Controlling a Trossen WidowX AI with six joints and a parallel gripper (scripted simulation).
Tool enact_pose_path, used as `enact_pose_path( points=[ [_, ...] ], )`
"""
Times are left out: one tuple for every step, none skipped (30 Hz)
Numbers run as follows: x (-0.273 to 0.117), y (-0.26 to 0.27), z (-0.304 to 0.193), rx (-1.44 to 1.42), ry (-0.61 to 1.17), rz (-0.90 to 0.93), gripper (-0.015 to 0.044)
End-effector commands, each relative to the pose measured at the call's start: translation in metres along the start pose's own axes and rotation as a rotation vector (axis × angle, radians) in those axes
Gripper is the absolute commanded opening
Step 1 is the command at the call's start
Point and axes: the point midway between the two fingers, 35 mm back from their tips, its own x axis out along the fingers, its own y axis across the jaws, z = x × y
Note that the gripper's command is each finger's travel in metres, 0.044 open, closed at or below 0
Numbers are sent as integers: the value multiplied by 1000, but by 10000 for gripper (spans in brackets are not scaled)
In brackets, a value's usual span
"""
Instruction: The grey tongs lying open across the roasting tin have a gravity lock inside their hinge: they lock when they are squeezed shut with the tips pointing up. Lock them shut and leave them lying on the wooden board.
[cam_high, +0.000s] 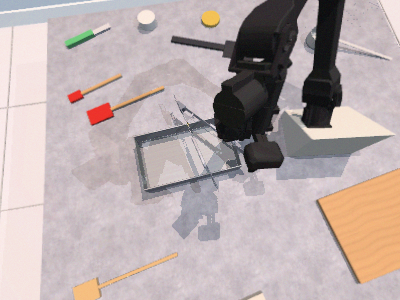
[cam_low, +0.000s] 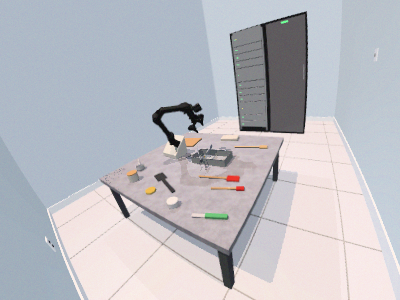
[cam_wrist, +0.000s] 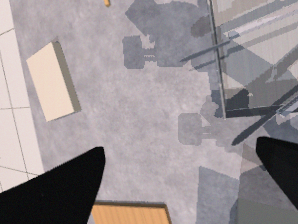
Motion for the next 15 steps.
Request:
enact_pose_path(
  points=[
    [17, -44, 35, 325, -25, -135, 440],
    [22, -59, 43, 422, -36, -176, 440],
    [27, -73, 51, 517, -49, -217, 440],
    [32, -89, 59, 612, -64, -258, 440],
    [37, -104, 65, 705, -80, -300, 440],
    [41, -121, 71, 797, -97, -343, 440],
    [46, -137, 76, 887, -117, -386, 440],
    [49, -149, 79, 956, -134, -420, 440],
    [51, -157, 81, 998, -146, -440, 440],
    [52, -160, 82, 1012, -149, -447, 440],
    [52, -160, 82, 1012, -149, -447, 440],
    [52, -160, 82, 1012, -149, -447, 440],
    [52, -160, 82, 1012, -149, -447, 440],
    [52, -160, 82, 1012, -149, -447, 440],
    [52, -160, 82, 1012, -149, -447, 440]
  ],
)
